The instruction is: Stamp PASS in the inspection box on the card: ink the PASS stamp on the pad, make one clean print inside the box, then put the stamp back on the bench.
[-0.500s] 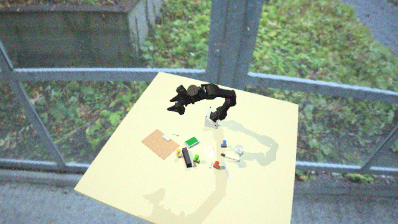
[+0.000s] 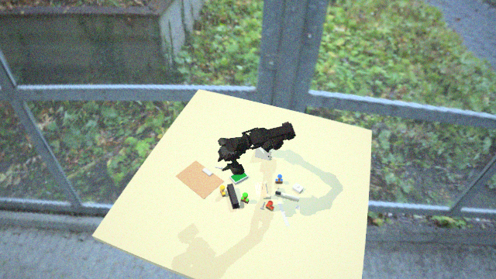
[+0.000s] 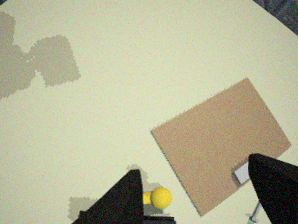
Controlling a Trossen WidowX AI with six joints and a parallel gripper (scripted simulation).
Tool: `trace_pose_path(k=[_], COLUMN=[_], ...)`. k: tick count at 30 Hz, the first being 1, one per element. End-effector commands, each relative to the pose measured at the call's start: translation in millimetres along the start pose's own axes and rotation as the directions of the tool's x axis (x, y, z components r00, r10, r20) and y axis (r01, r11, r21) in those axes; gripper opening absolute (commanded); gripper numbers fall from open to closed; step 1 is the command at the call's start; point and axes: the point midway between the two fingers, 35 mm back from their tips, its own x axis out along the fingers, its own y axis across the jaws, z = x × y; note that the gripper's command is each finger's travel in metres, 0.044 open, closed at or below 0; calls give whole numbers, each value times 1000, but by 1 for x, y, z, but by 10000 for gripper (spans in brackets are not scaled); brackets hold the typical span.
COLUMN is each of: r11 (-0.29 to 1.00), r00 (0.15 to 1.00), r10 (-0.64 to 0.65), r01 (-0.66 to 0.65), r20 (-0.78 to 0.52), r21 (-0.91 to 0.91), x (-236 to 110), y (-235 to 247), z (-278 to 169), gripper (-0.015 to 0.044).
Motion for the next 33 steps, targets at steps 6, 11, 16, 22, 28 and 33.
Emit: trace_pose_path(k=[6, 11, 16, 22, 28, 33], r11=[814, 671, 669, 669, 669, 669], r00=[885, 794, 793, 793, 793, 794], r10=[189, 239, 240, 240, 239, 239], r01=[-384, -551, -553, -553, -552, -552], r20=[-425, -559, -560, -560, -560, -559], r21=[-437, -496, -497, -497, -497, -497], x=[57, 67, 69, 71, 79, 85], y=[76, 98, 97, 96, 98, 100], z=[-114, -159, -158, -157, -161, -165], gripper=[230, 230, 230, 230, 230, 230])
